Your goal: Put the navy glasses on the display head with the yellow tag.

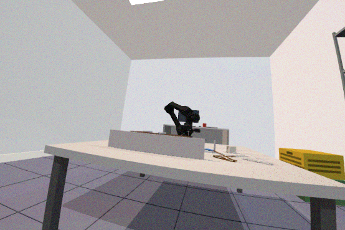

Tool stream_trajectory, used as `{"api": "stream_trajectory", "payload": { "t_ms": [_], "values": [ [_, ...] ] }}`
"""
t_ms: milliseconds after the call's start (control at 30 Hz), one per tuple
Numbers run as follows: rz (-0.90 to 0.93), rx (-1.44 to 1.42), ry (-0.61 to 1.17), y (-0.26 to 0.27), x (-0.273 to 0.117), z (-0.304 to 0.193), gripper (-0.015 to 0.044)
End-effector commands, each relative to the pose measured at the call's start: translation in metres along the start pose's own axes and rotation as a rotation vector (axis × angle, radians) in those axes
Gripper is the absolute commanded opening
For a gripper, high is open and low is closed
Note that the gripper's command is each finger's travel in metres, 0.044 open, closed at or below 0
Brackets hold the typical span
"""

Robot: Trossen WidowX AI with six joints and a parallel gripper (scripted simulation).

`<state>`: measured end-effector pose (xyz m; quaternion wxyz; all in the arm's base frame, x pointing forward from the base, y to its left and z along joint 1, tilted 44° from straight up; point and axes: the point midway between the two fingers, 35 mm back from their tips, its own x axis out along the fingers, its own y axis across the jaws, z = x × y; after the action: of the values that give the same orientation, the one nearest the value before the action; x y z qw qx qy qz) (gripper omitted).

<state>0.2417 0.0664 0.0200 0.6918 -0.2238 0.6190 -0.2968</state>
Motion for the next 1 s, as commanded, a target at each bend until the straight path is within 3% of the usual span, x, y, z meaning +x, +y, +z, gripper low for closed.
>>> {"api": "stream_trajectory", "payload": {
  "t_ms": [0, 233, 400, 967],
  "values": [
    [0.009, 0.007, -0.004, 0.001, -0.019, 0.001, 0.0],
    [0.003, 0.004, -0.003, 0.001, -0.053, -0.001, 0.0],
    [0.0, 0.032, -0.004, 0.002, -0.049, -0.001, 0.0],
    [0.003, 0.589, -0.004, 0.015, -0.053, 0.003, 0.0]
  ]
}}
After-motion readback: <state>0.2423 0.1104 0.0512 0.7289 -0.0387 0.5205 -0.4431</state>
